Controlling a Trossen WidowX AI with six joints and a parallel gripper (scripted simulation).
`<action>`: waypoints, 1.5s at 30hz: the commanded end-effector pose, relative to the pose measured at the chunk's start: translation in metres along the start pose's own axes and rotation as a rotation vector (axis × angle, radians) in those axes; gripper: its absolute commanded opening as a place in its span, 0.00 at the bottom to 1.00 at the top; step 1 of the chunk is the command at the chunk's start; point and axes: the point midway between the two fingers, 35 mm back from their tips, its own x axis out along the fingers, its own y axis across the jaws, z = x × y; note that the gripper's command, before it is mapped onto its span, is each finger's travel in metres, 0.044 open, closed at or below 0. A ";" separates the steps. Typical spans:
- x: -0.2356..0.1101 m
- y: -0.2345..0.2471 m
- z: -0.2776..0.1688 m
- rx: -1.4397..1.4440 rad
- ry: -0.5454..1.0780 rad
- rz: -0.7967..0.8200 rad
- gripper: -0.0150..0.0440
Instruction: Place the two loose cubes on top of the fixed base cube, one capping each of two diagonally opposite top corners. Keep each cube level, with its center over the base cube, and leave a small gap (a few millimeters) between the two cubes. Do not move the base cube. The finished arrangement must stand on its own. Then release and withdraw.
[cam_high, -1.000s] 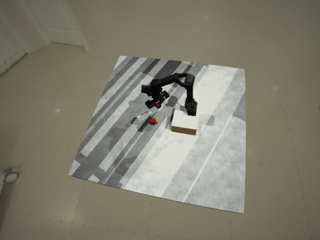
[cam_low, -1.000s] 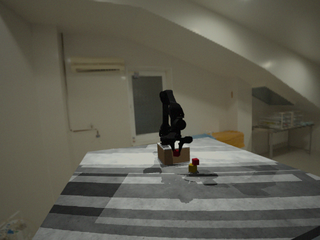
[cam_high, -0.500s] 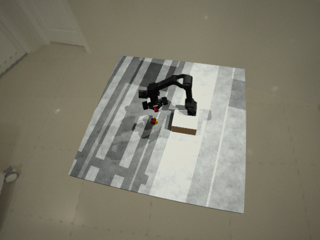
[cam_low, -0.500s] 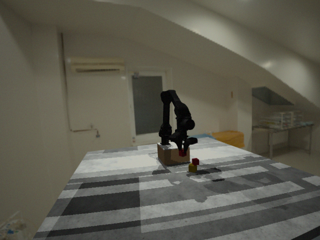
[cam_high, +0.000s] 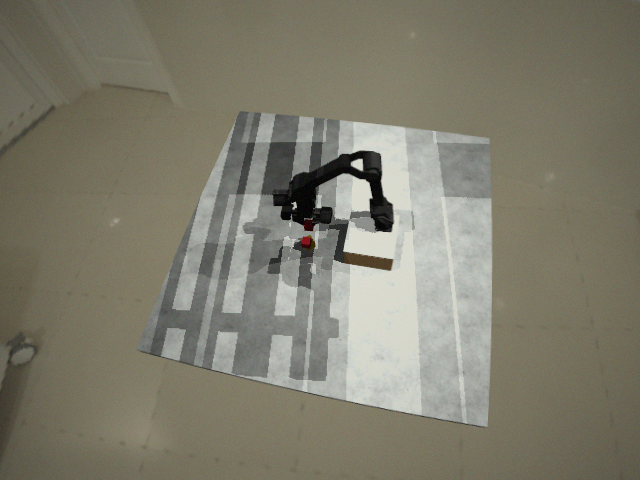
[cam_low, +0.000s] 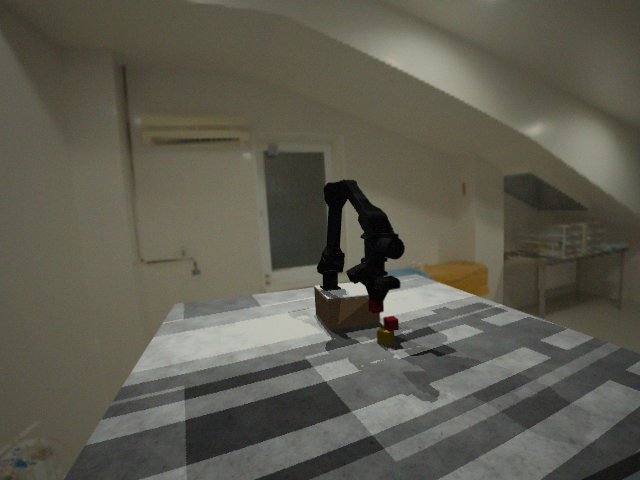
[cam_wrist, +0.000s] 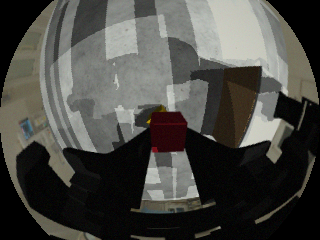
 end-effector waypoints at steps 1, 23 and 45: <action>-0.002 0.004 -0.004 0.054 0.001 0.012 0.43; 0.028 0.002 -0.004 0.066 0.001 0.011 0.43; 0.057 0.004 -0.004 0.060 0.001 0.011 0.43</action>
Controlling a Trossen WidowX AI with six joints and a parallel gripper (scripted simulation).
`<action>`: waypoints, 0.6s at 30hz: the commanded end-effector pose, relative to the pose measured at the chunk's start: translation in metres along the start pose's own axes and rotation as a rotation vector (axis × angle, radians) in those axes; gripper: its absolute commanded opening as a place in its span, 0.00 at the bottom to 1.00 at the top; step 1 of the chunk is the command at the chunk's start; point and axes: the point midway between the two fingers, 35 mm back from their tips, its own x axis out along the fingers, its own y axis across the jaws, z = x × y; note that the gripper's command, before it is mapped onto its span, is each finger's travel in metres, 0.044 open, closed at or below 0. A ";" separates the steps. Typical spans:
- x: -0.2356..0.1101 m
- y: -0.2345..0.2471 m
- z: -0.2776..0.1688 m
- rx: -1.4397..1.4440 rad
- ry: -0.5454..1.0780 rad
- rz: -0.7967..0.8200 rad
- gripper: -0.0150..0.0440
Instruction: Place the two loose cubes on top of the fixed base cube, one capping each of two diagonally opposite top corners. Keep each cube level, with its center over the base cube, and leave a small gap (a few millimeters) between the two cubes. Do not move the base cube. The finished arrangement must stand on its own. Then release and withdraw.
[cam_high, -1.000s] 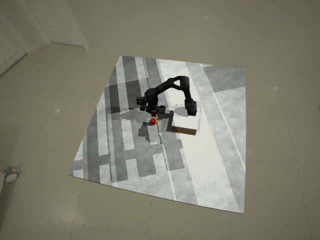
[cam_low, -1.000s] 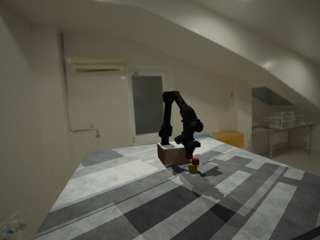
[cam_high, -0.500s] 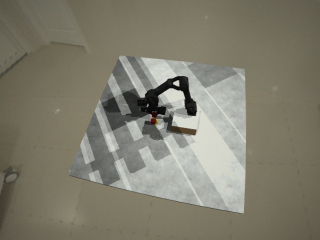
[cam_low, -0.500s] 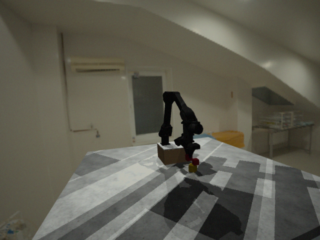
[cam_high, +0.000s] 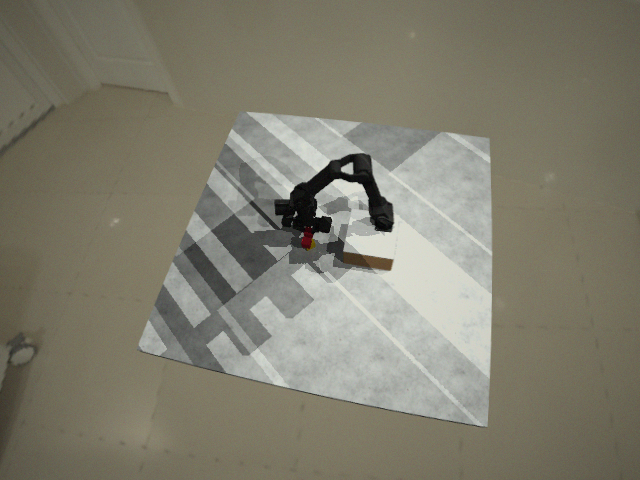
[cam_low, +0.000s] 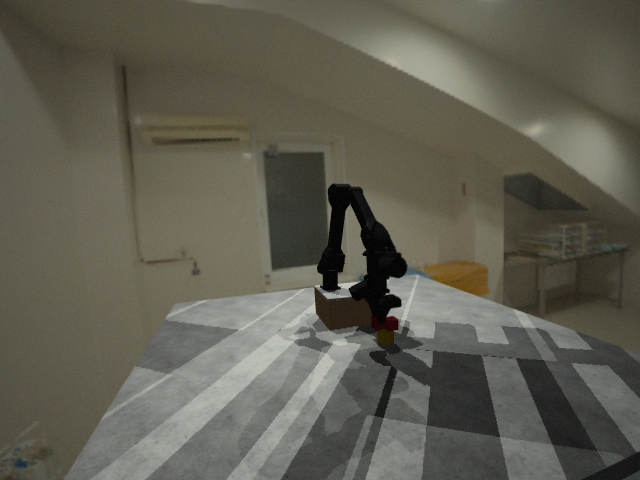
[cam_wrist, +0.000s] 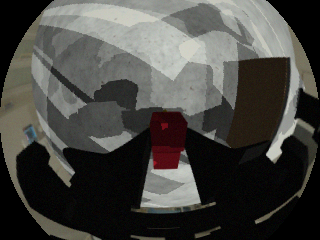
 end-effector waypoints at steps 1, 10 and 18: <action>0.005 -0.001 0.000 0.001 -0.001 -0.001 0.43; 0.006 -0.001 0.000 -0.004 -0.001 -0.001 0.43; 0.006 -0.001 0.000 -0.005 -0.001 -0.001 0.43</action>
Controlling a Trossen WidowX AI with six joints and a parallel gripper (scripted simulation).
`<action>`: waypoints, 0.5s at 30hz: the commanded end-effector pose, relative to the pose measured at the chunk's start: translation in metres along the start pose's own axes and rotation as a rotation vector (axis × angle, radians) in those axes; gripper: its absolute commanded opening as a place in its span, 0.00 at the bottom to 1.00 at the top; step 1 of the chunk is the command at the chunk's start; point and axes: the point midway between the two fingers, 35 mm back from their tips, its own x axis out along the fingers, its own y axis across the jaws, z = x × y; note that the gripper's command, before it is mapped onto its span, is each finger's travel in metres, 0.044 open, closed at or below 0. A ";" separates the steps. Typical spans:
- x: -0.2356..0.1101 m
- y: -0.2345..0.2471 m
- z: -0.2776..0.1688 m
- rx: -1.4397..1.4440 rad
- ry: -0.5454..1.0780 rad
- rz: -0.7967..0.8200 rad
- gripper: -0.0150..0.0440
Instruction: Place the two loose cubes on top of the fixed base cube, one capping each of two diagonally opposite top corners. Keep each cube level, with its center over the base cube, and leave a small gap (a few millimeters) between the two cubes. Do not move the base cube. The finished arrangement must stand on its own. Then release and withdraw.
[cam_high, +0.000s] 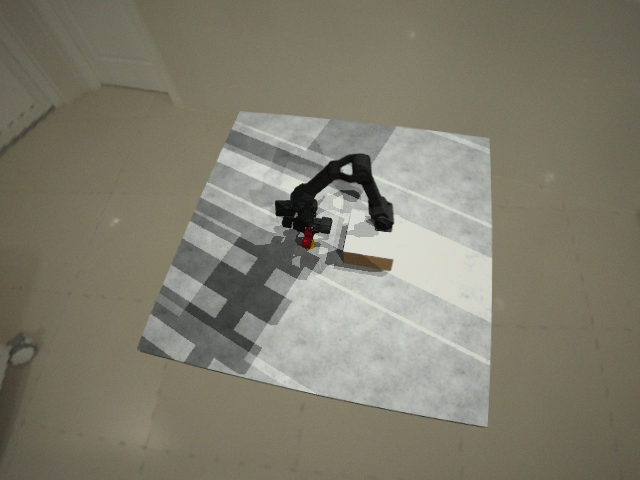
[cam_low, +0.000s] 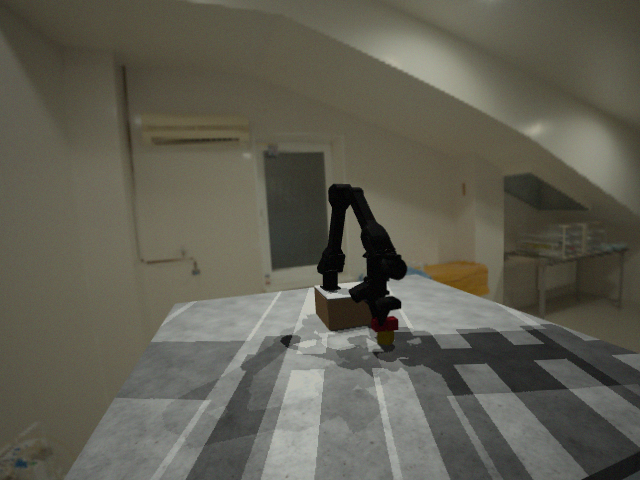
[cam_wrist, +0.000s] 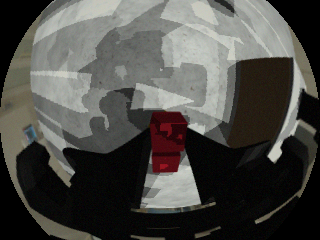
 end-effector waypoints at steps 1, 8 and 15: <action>0.000 0.000 0.000 -0.004 -0.001 0.001 0.43; 0.000 0.000 0.000 -0.004 -0.001 0.001 0.52; 0.000 0.000 0.000 -0.004 -0.001 0.001 0.60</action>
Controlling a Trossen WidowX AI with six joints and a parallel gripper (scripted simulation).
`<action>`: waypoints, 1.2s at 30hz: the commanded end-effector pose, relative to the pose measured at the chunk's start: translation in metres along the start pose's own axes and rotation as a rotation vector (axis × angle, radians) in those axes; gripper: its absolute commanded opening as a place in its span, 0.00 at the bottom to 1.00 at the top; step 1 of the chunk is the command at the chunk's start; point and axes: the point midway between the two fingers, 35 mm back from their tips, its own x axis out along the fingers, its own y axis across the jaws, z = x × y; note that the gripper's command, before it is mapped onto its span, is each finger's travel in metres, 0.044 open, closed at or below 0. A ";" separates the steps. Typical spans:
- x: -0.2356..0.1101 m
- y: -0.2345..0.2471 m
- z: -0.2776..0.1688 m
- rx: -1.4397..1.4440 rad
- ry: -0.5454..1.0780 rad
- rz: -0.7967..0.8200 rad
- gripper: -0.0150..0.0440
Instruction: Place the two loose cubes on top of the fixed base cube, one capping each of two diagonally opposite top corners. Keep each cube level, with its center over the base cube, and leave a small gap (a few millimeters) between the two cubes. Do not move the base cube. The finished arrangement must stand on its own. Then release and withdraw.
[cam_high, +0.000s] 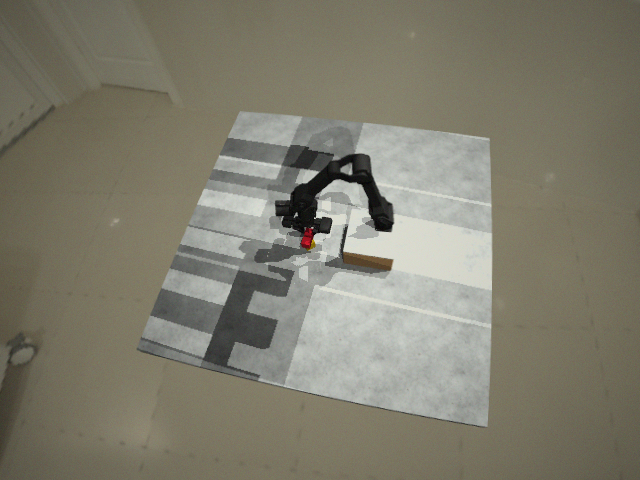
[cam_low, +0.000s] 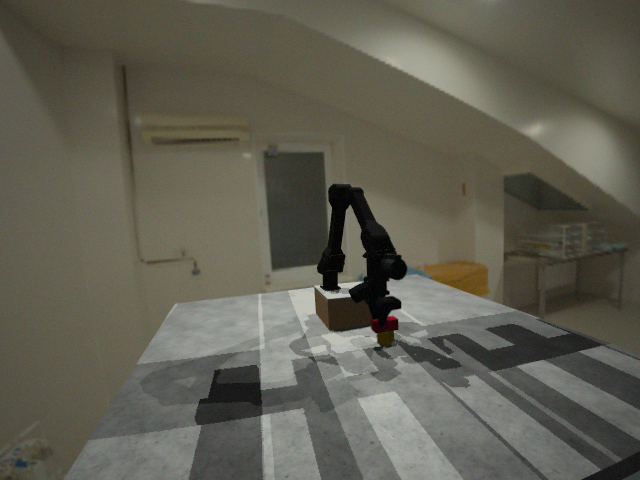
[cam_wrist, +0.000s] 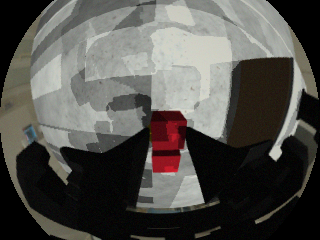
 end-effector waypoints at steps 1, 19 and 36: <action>-0.002 0.000 0.000 -0.003 -0.001 0.001 0.60; -0.027 0.000 0.000 0.000 0.000 0.000 0.60; -0.047 0.000 0.000 0.000 0.000 0.000 0.60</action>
